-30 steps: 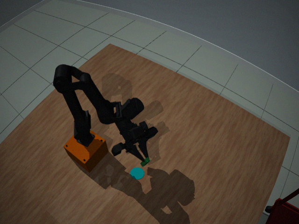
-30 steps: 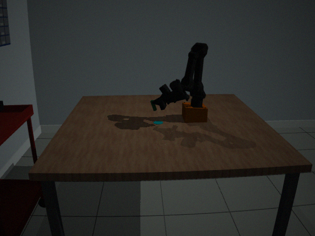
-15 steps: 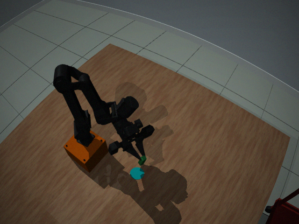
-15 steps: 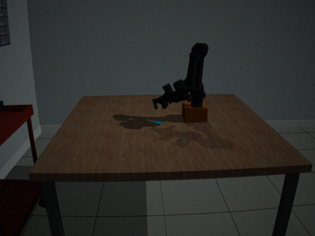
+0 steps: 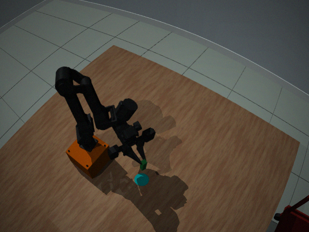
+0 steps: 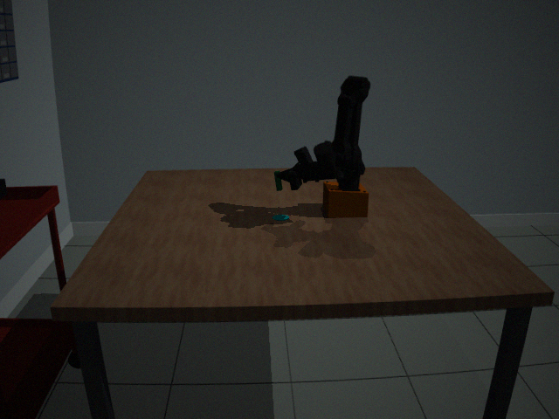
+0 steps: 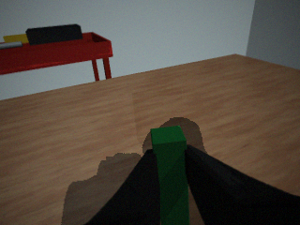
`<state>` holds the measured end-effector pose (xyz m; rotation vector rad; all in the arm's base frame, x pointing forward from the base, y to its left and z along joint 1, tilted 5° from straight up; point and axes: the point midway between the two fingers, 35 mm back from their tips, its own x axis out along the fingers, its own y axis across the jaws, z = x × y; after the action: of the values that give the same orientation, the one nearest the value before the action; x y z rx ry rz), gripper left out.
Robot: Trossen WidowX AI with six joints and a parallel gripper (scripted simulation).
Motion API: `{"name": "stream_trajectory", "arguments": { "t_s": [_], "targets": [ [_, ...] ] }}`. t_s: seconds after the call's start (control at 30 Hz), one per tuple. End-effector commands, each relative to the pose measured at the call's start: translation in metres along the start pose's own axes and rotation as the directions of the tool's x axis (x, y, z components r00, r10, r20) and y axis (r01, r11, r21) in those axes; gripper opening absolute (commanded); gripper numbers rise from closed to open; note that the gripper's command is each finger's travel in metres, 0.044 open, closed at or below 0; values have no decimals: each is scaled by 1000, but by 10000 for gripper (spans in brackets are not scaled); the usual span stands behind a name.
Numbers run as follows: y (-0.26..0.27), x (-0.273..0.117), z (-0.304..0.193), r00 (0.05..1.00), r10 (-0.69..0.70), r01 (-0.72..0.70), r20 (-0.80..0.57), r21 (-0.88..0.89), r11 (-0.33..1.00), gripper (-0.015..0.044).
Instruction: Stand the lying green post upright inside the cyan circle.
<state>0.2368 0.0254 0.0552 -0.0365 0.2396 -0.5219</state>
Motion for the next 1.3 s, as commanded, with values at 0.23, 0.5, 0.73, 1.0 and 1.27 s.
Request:
{"name": "stream_trajectory", "arguments": {
  "t_s": [0.23,0.5,0.73,1.0,1.27],
  "targets": [
    [-10,-8,4,999,-9,8,48,32,999,23],
    [-11,-9,4,998,-11,9,54,37,999,23],
    [-11,-9,4,998,-11,9,54,37,999,23],
    [-10,-8,0,999,-13,11,52,35,999,23],
    [-6,-6,-9,999,-16,15,46,30,999,23]
  ]
}}
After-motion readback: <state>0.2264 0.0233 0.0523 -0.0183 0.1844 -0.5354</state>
